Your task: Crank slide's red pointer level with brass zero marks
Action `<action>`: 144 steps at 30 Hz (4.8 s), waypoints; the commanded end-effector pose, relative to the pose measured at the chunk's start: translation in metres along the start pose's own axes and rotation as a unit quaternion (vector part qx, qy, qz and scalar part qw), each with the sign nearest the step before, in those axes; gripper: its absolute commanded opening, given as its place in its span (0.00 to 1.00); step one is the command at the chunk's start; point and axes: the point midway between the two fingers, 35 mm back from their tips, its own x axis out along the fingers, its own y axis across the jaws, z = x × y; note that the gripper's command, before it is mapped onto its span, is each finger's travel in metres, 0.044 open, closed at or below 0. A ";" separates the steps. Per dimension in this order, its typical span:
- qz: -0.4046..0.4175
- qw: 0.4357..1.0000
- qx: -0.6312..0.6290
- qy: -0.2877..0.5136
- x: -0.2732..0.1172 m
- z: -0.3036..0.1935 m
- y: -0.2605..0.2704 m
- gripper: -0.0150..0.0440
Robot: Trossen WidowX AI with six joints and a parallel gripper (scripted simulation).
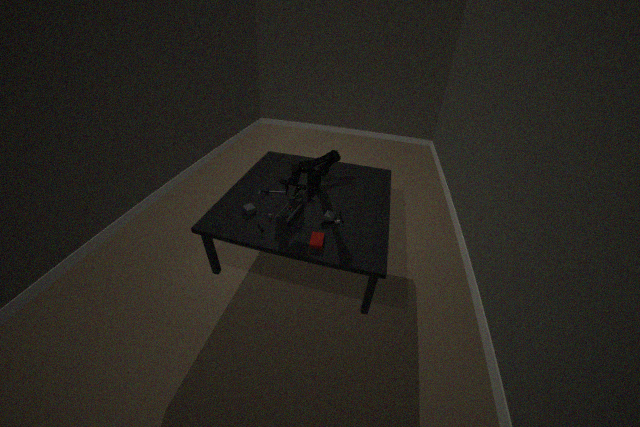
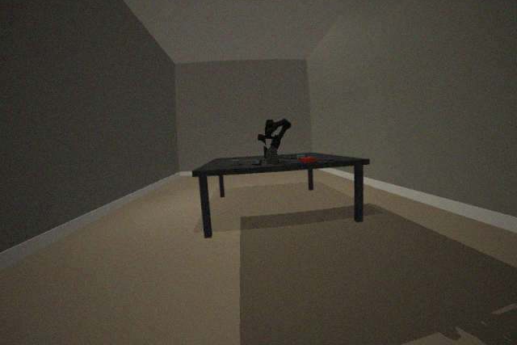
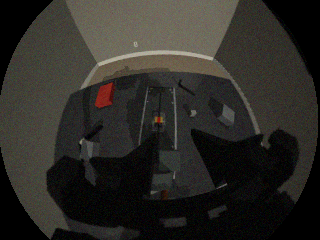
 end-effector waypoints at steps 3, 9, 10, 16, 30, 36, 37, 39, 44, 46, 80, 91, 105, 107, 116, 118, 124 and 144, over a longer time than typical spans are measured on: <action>0.000 1.000 0.000 0.000 0.000 0.000 0.000 0.42; 0.000 1.000 0.000 0.000 0.000 0.000 0.000 0.25; 0.000 1.000 0.000 0.000 0.000 0.000 0.000 0.25; 0.000 1.000 0.000 0.000 0.000 0.000 0.000 0.25; 0.000 1.000 0.000 0.000 0.000 0.000 0.000 0.43; 0.000 1.000 0.000 0.000 0.000 0.000 0.000 0.70; 0.000 1.000 0.000 0.000 0.000 0.000 0.000 0.74; 0.000 1.000 0.000 0.000 0.000 0.000 0.000 0.83; 0.000 1.000 0.000 0.000 0.000 0.000 0.000 1.00; 0.000 1.000 0.000 0.000 0.000 0.000 0.000 0.91; 0.001 1.000 0.000 0.000 0.000 0.000 0.000 0.25; 0.001 1.000 0.000 0.000 0.000 0.000 0.000 0.74; 0.001 1.000 0.000 0.000 0.000 0.000 0.000 0.69; 0.001 1.000 0.000 0.000 0.000 0.000 0.000 0.60; 0.001 1.000 0.000 0.000 0.000 0.000 0.000 0.25; 0.001 1.000 0.000 0.000 0.000 0.000 0.000 0.25; 0.001 1.000 0.000 0.000 0.000 0.000 0.000 0.25; 0.001 1.000 0.000 0.000 0.000 0.000 0.000 0.70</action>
